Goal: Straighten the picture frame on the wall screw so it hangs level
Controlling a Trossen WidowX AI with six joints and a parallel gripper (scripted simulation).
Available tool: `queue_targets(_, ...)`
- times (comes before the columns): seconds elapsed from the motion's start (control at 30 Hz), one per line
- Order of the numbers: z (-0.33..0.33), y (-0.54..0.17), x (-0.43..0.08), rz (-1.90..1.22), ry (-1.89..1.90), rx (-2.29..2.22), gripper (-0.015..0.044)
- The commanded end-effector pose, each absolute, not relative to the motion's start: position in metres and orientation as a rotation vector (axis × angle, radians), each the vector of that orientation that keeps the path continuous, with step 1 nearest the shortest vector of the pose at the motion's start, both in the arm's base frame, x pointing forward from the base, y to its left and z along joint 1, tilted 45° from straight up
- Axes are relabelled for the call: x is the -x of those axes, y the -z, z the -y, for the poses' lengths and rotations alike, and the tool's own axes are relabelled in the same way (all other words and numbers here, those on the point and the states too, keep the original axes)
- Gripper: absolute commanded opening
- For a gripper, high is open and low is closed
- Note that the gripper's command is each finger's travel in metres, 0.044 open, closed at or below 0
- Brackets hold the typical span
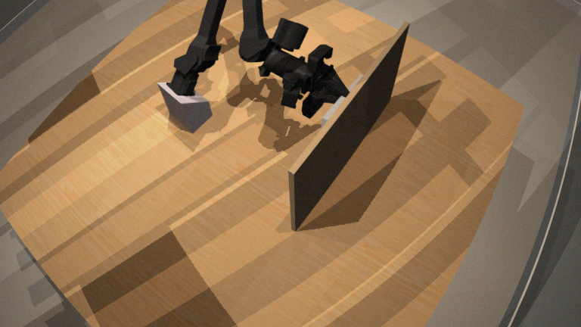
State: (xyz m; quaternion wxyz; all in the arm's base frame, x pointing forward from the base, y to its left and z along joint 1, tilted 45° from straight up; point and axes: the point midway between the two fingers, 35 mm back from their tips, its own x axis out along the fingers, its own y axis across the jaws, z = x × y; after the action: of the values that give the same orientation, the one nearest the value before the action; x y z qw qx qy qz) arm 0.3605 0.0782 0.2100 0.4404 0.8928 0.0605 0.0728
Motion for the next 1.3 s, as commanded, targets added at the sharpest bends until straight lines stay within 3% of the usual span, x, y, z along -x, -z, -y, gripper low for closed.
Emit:
queue_targets(0.0,-0.0784,-0.2106,-0.3605,-0.151,-0.184,-2.221,0.0068)
queue_targets(0.13,-0.0784,-0.2106,-0.3605,-0.151,-0.184,-2.221,0.0000)
queue_targets(1.27,-0.0727,-0.2170,-0.3610,-0.151,-0.184,-2.220,0.0000)
